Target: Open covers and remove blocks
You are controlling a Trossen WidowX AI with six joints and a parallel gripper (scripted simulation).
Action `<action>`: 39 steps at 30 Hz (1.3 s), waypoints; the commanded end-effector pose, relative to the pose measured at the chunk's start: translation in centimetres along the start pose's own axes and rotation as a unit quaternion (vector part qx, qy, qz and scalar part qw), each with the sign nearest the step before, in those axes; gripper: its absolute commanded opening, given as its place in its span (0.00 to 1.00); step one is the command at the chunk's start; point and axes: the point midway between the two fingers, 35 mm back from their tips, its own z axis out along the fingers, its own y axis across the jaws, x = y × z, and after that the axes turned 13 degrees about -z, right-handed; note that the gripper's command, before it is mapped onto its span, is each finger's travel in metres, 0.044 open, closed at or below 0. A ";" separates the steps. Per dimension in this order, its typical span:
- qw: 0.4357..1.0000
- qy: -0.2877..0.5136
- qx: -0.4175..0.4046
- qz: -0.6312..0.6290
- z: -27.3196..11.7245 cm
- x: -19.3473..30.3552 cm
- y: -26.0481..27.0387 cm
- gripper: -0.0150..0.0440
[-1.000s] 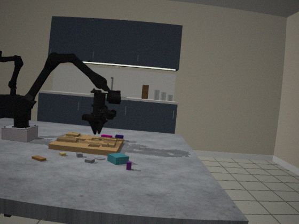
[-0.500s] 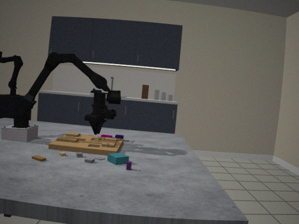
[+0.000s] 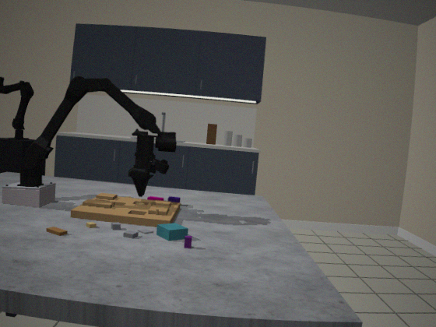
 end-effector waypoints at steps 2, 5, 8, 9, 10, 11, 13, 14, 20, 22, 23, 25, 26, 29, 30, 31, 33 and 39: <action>0.999 0.000 -0.001 -0.039 0.0 0.0 0.0 0.50; 0.998 0.000 -0.001 -0.061 0.0 0.0 0.0 0.50; 0.996 0.000 -0.001 -0.084 0.0 0.0 0.0 0.50; 0.996 0.000 -0.001 -0.091 0.0 0.0 0.0 0.50; 0.995 0.000 -0.001 -0.099 0.0 0.0 0.0 0.50; 0.994 0.000 -0.001 -0.106 0.0 0.0 0.0 0.50; 0.993 0.000 -0.001 -0.121 0.0 0.0 0.0 0.50; 0.992 0.000 -0.001 -0.128 0.0 0.0 0.0 0.50; 0.985 0.000 -0.001 -0.173 0.0 0.0 0.0 0.50; 0.982 0.000 -0.001 -0.187 0.0 0.0 0.0 0.50; 0.981 0.000 -0.001 -0.195 0.0 0.0 0.0 0.50; 0.978 0.000 -0.001 -0.209 0.0 0.0 0.0 0.50; 0.976 0.000 -0.001 -0.217 0.0 0.0 0.0 0.50; 0.971 0.000 -0.001 -0.239 0.0 0.0 0.0 0.50; 0.969 0.000 -0.001 -0.246 0.0 0.0 0.0 0.50; 0.967 0.000 -0.001 -0.253 0.0 0.0 0.1 0.50; 0.964 0.000 -0.001 -0.268 0.0 0.0 0.1 0.50; 0.951 0.000 -0.001 -0.311 0.0 -0.1 0.1 0.50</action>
